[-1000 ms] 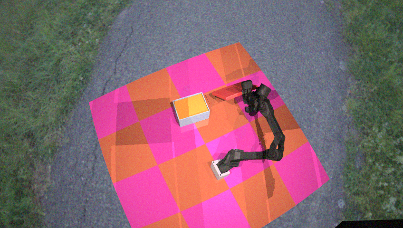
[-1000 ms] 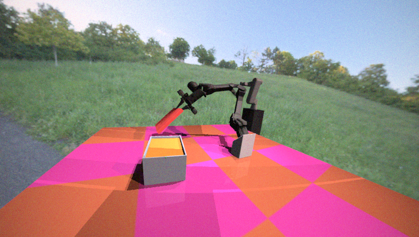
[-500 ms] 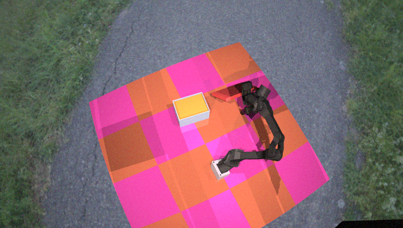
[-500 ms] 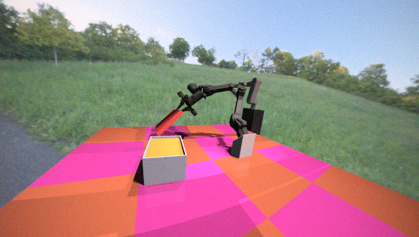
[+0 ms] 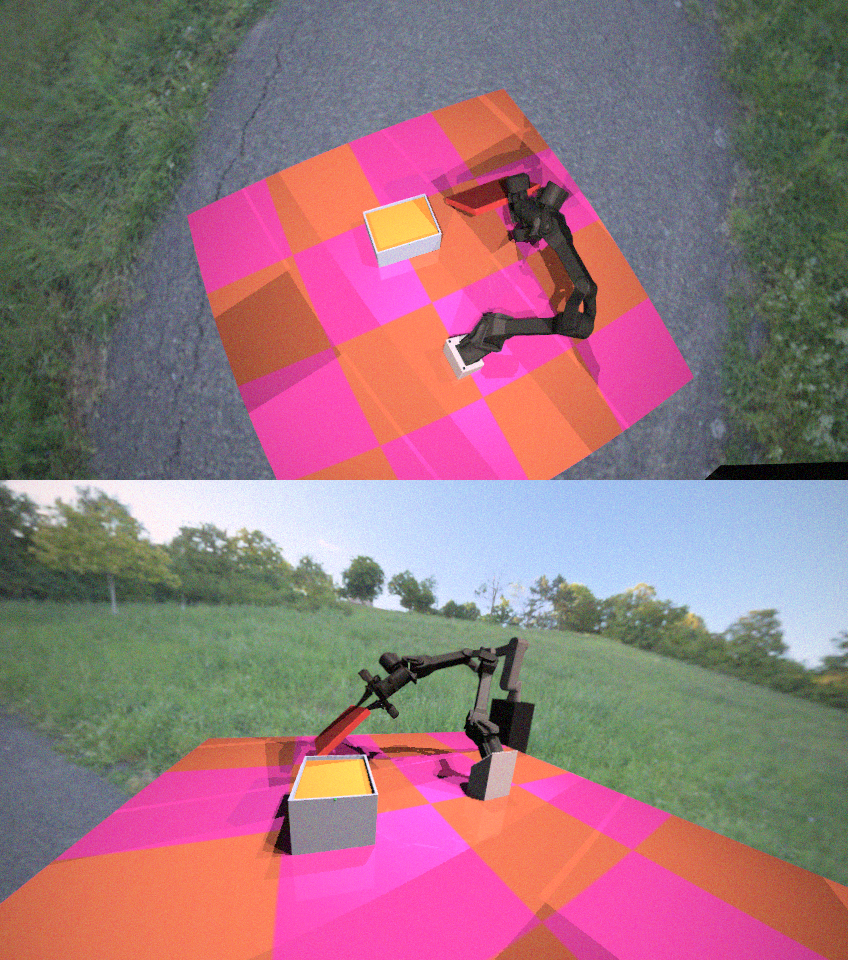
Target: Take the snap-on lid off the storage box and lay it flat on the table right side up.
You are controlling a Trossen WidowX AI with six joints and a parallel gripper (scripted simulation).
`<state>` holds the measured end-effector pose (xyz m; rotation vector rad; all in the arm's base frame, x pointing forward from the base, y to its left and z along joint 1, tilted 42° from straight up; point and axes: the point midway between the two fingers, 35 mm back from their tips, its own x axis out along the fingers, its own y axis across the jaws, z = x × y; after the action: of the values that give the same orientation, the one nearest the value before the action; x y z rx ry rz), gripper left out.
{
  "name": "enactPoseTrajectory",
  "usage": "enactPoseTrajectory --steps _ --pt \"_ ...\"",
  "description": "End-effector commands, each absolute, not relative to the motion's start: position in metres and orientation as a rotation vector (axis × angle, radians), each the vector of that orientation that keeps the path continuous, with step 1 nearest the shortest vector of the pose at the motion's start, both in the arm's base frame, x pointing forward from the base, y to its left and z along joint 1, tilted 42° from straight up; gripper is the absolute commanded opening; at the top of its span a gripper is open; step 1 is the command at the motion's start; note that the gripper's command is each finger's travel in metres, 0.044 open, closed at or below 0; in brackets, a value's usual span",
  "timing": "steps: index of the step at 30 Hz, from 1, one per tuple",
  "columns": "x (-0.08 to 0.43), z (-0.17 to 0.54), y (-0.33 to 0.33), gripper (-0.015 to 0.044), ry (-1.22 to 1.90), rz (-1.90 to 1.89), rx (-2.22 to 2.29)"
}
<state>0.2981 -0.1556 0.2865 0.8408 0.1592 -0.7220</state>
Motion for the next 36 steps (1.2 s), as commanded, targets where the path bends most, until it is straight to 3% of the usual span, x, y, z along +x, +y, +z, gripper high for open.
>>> enactPoseTrajectory --steps 1,36 --pt "0.299 0.285 -0.156 0.0000 0.158 -0.711 0.840" --pt "0.299 0.265 -0.175 0.0000 0.157 -0.712 0.838"
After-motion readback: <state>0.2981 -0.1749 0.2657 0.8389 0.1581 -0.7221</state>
